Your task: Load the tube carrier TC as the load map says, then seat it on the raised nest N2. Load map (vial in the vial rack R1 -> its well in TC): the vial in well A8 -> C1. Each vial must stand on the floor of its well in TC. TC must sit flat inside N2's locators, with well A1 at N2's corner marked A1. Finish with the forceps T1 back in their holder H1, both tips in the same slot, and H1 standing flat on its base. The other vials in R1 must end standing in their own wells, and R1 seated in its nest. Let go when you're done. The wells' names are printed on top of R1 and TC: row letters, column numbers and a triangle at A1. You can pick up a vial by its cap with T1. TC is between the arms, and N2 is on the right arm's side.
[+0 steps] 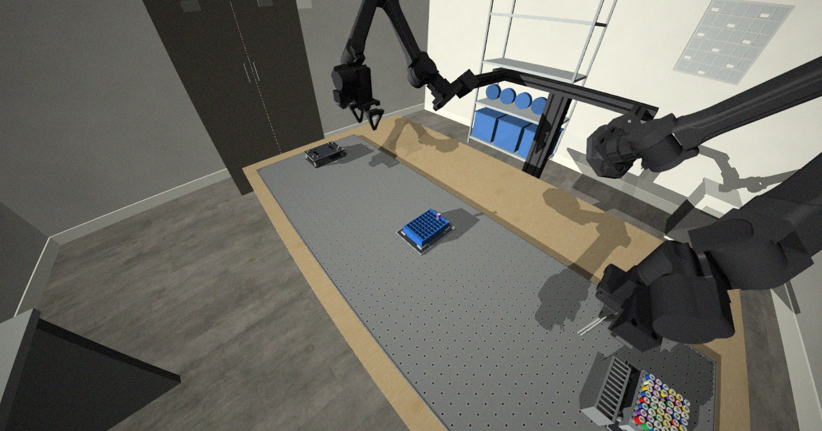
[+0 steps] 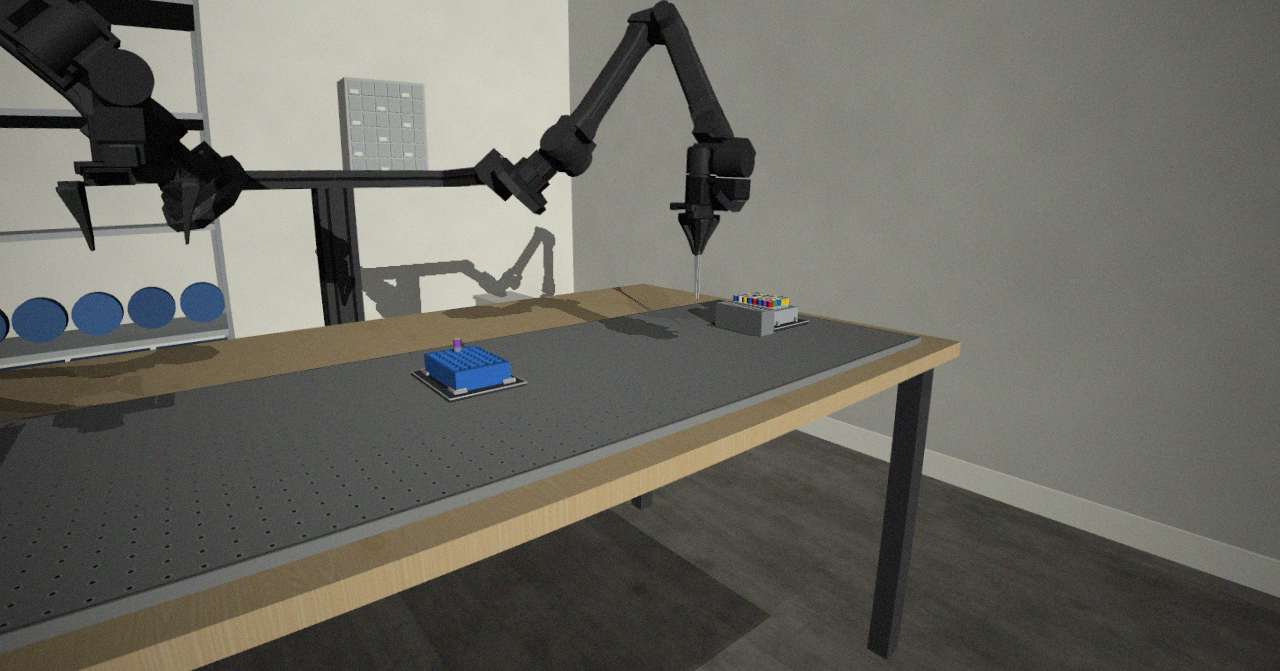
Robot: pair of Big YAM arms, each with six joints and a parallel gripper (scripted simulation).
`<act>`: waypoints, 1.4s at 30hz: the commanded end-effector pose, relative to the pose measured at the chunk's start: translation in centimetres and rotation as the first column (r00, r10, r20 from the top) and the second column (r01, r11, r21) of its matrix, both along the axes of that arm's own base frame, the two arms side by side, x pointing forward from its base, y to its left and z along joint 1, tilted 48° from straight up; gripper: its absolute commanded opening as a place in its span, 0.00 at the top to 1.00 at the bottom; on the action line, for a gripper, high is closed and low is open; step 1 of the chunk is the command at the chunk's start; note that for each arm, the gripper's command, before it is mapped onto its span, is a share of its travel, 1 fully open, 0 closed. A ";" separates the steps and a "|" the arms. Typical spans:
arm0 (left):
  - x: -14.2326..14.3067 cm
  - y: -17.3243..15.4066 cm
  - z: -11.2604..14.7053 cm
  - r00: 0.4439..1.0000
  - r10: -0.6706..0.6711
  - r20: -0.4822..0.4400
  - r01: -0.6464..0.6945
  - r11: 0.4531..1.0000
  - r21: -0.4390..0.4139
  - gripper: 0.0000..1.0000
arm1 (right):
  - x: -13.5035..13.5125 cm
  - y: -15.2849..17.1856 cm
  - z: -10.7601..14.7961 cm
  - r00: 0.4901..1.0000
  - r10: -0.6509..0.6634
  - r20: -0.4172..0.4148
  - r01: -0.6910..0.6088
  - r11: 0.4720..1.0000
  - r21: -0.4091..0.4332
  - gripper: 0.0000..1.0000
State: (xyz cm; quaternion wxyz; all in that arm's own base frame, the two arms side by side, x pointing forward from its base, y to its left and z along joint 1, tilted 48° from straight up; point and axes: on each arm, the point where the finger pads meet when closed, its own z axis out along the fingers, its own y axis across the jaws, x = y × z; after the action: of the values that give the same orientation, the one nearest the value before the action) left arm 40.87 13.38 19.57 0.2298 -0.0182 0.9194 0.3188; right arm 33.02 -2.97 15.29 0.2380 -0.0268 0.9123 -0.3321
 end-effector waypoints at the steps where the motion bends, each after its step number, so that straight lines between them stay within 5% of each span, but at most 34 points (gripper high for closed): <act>1: 0.4 0.6 2.3 1.000 -0.003 0.028 0.003 1.000 0.009 0.93 | 0.5 0.2 0.8 1.000 -0.004 0.019 0.004 1.000 0.007 0.00; 42: -0.2 5.3 6.5 1.000 -0.004 0.028 0.003 1.000 0.015 0.93 | 0.5 0.2 0.8 1.000 -0.004 0.019 0.004 1.000 0.007 0.00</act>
State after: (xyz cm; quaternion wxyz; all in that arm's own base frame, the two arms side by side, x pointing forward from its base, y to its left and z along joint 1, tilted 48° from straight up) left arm 40.48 17.81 23.34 0.2281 -0.0154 0.9201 0.3180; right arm 33.02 -2.97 15.29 0.2380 -0.0268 0.9123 -0.3321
